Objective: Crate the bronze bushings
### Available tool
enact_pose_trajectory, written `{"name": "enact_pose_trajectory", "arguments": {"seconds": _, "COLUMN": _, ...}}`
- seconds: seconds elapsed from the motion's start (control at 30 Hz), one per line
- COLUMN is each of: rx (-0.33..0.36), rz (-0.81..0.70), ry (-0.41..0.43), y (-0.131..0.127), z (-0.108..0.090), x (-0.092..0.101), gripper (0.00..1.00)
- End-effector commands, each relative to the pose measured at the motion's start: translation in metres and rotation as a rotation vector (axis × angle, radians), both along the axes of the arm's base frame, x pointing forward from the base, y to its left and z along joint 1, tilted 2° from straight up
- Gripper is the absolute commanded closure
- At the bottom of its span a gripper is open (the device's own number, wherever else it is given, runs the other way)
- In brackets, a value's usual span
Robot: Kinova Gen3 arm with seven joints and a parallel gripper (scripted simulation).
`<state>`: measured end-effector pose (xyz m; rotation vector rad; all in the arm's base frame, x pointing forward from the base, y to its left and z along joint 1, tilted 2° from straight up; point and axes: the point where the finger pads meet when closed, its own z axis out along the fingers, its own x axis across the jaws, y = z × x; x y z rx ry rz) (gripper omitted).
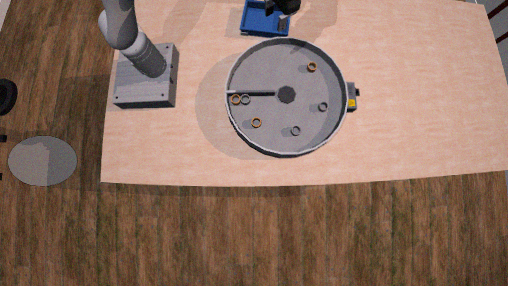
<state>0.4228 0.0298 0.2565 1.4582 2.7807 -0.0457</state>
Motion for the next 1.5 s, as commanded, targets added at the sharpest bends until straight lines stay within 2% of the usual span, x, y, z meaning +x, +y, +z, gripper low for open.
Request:
{"name": "enact_pose_trajectory", "arguments": {"seconds": 0.0, "rx": 0.005, "rz": -0.023, "ry": 0.009, "y": -0.026, "z": -0.014, "x": -0.014, "gripper": 0.00}}
{"name": "enact_pose_trajectory", "arguments": {"seconds": 0.4, "rx": 0.005, "rz": -0.023, "ry": 0.009, "y": -0.026, "z": -0.014, "x": -0.014, "gripper": 0.00}}
{"name": "enact_pose_trajectory", "arguments": {"seconds": 0.57, "rx": 0.005, "rz": -0.024, "ry": 0.010, "y": -0.069, "z": -0.042, "x": -0.030, "gripper": 0.00}}
{"name": "enact_pose_trajectory", "arguments": {"seconds": 0.97, "rx": 0.005, "rz": -0.024, "ry": 0.010, "y": -0.069, "z": -0.042, "x": -0.030, "gripper": 0.00}}
{"name": "enact_pose_trajectory", "arguments": {"seconds": 1.13, "rx": 0.006, "rz": -0.025, "ry": 0.010, "y": -0.112, "z": -0.070, "x": -0.047, "gripper": 0.00}}
{"name": "enact_pose_trajectory", "arguments": {"seconds": 1.47, "rx": 0.006, "rz": -0.025, "ry": 0.010, "y": -0.112, "z": -0.070, "x": -0.047, "gripper": 0.00}}
